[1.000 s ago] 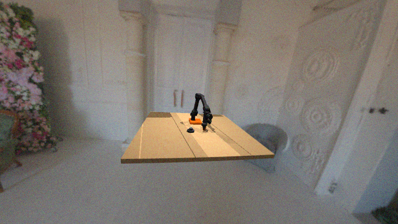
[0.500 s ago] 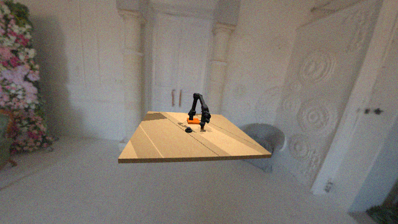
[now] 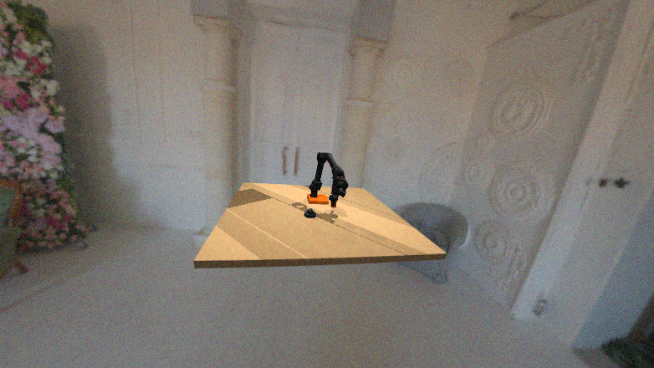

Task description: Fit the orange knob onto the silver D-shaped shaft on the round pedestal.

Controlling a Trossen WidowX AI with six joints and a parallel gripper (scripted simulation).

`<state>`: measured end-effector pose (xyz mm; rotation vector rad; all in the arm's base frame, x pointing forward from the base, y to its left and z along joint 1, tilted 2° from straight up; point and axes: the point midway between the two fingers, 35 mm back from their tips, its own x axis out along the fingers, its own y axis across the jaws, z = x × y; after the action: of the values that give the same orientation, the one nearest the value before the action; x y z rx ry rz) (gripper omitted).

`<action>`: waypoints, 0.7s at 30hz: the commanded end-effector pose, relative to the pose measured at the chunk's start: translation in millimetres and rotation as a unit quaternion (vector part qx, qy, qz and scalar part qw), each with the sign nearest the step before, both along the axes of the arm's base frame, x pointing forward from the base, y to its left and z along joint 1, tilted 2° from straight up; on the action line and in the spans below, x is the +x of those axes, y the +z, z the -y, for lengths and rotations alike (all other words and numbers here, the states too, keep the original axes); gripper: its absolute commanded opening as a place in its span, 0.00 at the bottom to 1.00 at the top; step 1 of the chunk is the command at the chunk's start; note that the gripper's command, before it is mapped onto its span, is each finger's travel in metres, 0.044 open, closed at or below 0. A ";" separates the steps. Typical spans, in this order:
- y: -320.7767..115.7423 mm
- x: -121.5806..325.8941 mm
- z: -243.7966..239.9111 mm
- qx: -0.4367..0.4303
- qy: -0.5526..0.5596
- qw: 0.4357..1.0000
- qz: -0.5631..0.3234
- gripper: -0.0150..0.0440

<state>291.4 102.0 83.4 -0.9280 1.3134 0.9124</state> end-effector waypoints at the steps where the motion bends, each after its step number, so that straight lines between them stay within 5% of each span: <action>1: 17.2 1.7 -0.7 0.004 0.002 1.000 0.010 0.25; 21: 81.1 -3.0 1.8 0.004 0.002 1.000 0.010 0.25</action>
<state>289.1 100.3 150.5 -0.9281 1.3130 0.9122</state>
